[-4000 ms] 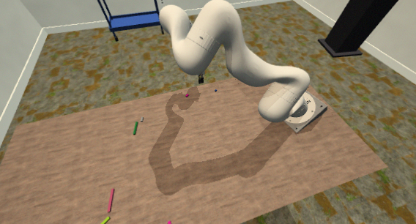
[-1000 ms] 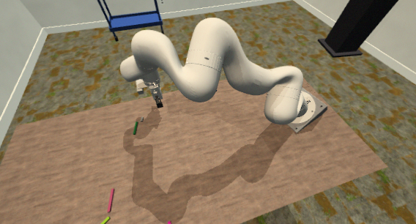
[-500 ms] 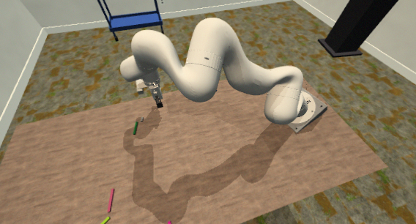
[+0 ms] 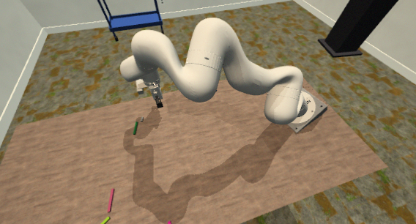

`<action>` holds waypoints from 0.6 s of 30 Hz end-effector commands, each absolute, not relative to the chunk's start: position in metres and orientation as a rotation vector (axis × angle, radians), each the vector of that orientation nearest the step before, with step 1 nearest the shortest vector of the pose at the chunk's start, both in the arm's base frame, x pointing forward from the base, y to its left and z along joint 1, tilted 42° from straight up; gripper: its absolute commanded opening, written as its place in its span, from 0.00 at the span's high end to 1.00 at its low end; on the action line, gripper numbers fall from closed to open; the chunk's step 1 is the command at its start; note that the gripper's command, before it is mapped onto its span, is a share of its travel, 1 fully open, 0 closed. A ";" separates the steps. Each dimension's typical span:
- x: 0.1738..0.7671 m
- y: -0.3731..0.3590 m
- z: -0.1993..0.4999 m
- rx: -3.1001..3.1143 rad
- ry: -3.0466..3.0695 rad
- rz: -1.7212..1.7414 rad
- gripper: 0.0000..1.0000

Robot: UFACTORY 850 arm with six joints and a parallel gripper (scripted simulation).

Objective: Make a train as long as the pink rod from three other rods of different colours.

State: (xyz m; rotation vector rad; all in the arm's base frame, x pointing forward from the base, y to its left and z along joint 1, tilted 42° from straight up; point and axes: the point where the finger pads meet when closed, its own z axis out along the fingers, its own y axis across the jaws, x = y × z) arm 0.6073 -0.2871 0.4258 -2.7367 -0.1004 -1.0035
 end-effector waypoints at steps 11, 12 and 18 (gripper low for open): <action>0.607 -0.288 0.427 -2.737 -0.100 -1.006 0.00; 0.607 -0.288 0.427 -2.737 -0.100 -1.006 0.00; 0.619 -0.272 0.440 -2.738 -0.102 -1.003 0.00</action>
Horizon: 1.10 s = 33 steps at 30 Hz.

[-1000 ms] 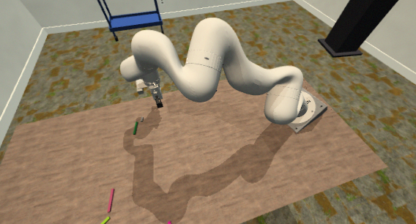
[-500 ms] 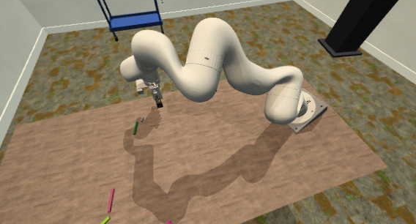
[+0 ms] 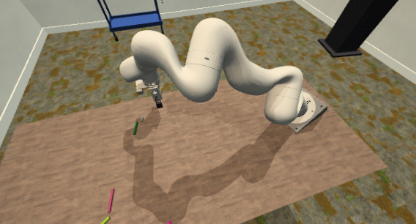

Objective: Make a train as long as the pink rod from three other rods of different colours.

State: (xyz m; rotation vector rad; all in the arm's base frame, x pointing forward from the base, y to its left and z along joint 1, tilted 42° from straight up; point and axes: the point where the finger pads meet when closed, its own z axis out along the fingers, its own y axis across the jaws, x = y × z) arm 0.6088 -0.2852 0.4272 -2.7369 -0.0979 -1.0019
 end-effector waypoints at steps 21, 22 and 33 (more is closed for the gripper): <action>0.656 -0.211 0.493 -2.737 -0.100 -1.008 0.00; 0.656 -0.211 0.493 -2.737 -0.100 -1.008 0.00; 0.656 -0.211 0.493 -2.737 -0.100 -1.008 0.00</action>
